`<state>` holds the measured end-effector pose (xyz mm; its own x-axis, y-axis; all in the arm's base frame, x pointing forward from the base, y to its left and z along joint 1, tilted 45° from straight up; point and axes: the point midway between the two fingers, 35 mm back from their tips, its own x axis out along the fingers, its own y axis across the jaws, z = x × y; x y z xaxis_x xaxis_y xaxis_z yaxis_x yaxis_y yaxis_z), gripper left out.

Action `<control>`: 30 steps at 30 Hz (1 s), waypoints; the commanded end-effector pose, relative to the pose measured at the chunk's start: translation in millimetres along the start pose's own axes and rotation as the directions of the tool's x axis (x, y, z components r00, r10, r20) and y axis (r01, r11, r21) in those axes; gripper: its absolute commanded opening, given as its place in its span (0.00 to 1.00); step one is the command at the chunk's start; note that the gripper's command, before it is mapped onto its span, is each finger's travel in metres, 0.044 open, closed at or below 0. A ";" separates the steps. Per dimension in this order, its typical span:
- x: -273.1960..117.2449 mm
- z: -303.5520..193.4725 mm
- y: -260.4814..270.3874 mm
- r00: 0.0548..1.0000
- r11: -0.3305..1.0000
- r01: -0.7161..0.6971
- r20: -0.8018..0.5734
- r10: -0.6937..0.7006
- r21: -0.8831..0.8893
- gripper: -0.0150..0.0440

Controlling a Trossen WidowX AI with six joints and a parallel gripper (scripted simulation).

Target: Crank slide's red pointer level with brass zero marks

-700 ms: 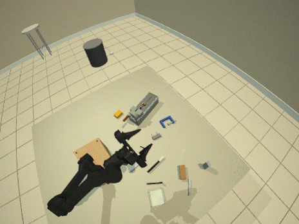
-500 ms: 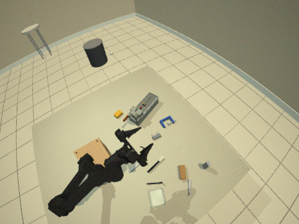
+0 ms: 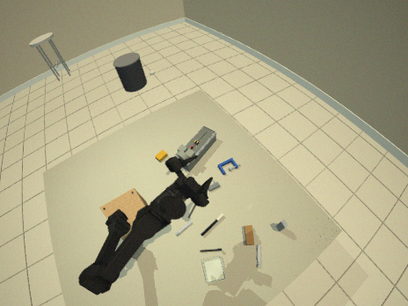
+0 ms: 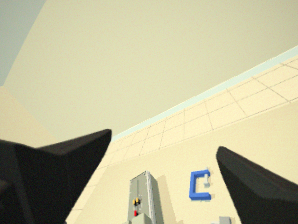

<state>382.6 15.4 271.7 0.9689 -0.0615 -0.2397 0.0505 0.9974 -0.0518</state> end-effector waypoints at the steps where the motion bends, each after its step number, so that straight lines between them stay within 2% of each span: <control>1: 17.4 -9.5 5.6 0.998 0.999 0.023 -0.065 -0.024 -0.023 1.00; 16: 80.3 -60.9 31.0 0.946 0.984 0.104 -0.292 -0.142 -0.142 1.00; 30: 125.4 -123.6 58.9 0.855 0.936 0.144 -0.436 -0.281 -0.320 1.00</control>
<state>472.5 56.4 133.2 0.7346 -0.3189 -0.5989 0.1117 0.9275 -0.3569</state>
